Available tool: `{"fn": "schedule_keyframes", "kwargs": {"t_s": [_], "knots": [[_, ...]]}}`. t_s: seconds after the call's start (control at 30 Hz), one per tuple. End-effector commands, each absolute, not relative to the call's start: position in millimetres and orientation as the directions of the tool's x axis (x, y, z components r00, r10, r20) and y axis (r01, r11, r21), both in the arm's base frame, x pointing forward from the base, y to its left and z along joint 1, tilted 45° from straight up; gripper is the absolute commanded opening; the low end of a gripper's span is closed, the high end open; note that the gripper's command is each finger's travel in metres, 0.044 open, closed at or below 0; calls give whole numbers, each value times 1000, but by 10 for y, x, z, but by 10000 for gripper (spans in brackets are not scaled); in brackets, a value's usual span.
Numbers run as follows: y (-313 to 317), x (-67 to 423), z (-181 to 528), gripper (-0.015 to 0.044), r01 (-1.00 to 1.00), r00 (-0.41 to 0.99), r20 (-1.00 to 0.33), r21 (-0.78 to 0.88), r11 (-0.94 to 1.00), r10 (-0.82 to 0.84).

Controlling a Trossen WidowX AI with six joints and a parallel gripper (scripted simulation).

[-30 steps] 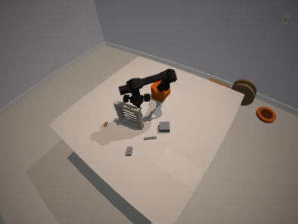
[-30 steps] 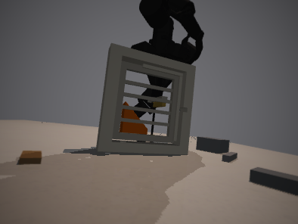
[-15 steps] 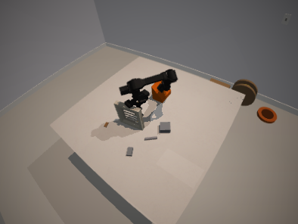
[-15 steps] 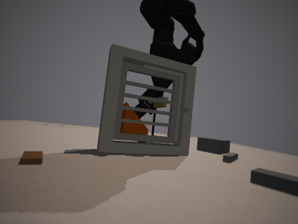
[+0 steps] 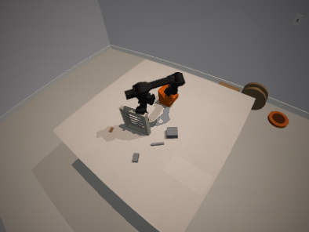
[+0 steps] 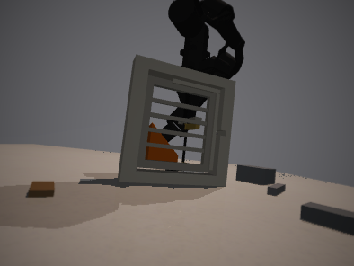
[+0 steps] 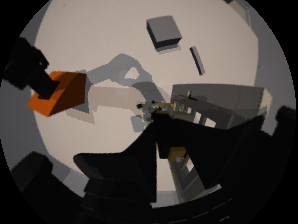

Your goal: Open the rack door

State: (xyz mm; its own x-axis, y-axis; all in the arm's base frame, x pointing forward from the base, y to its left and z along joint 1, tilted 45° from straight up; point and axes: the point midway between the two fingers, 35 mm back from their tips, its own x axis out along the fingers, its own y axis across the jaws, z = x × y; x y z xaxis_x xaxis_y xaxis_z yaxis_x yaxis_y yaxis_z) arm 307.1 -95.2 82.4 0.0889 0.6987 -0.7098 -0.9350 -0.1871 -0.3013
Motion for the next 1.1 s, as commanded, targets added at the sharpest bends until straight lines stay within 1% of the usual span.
{"fn": "schedule_keyframes", "kwargs": {"t_s": [0.0,0.33,0.67,0.7,0.8,1.07], "knots": [[-950,3082,812,9,-905,89,-713,-350,-243,695],[-950,3082,812,9,-905,89,-713,-350,-243,695],[-950,3082,812,272,-905,89,-713,-350,-243,695],[-950,3082,812,282,-905,89,-713,-350,-243,695],[-950,3082,812,282,-933,89,-713,-305,-192,695],[-950,3082,812,282,-995,89,-713,-37,90,695]]}}
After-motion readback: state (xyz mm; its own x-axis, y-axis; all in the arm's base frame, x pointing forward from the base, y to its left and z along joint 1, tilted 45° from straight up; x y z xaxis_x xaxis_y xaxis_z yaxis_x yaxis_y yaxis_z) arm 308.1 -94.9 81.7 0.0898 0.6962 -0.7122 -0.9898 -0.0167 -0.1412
